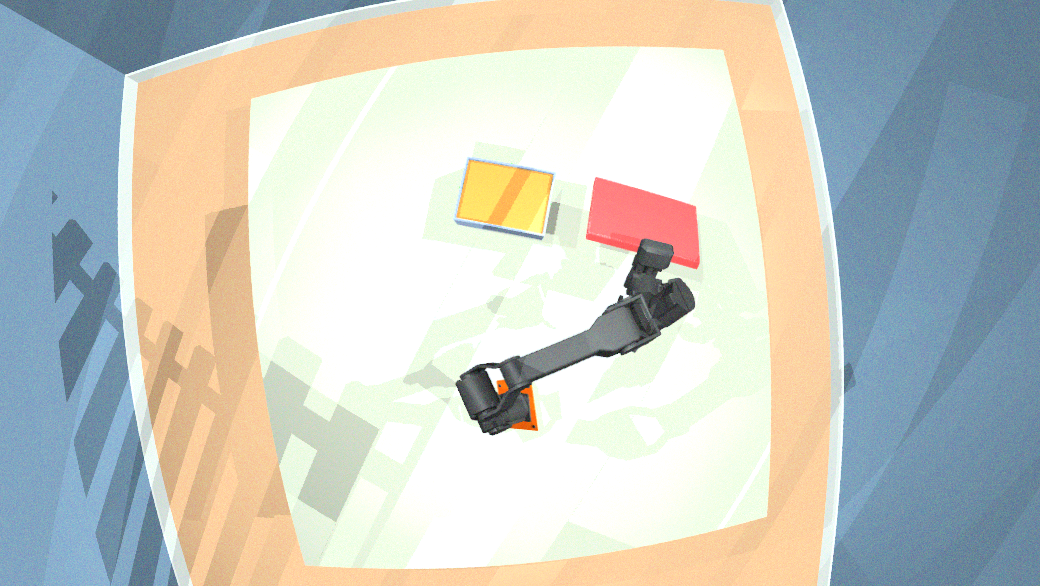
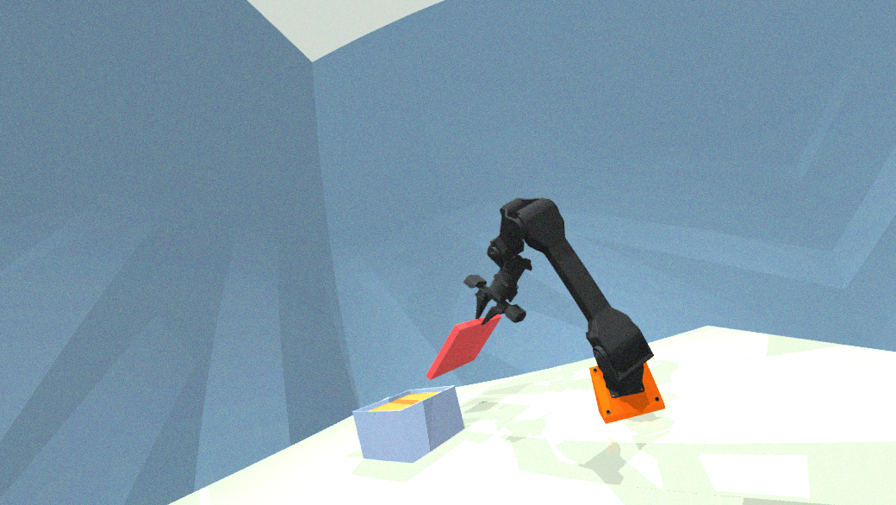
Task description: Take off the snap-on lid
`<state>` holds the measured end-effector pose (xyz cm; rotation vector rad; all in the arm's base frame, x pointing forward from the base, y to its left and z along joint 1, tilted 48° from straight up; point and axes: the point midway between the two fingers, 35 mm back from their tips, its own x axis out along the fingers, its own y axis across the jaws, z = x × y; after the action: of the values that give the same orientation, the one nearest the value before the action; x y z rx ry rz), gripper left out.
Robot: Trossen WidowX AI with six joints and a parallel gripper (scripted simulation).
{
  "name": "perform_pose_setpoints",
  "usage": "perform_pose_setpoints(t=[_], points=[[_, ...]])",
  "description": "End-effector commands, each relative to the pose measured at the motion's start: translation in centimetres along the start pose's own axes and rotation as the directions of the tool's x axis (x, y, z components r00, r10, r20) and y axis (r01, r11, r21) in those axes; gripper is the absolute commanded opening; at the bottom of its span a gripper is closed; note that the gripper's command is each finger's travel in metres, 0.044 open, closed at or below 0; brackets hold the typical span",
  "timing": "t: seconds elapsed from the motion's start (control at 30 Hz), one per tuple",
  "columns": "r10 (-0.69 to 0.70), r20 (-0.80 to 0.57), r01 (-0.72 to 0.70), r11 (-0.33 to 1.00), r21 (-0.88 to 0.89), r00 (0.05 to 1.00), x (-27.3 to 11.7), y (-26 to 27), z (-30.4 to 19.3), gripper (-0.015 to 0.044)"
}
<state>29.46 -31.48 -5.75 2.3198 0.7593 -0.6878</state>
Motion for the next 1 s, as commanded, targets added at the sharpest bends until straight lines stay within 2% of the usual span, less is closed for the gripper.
perform_pose_setpoints(t=[0.0, 0.97], points=[[0.009, -0.006, -0.009, 1.0, -0.004, 1.0, -0.1, 0.1, 0.8, 0.0], [0.009, -0.007, -0.009, 1.0, -0.004, 1.0, 1.4, -1.7, 0.4, 0.0]])
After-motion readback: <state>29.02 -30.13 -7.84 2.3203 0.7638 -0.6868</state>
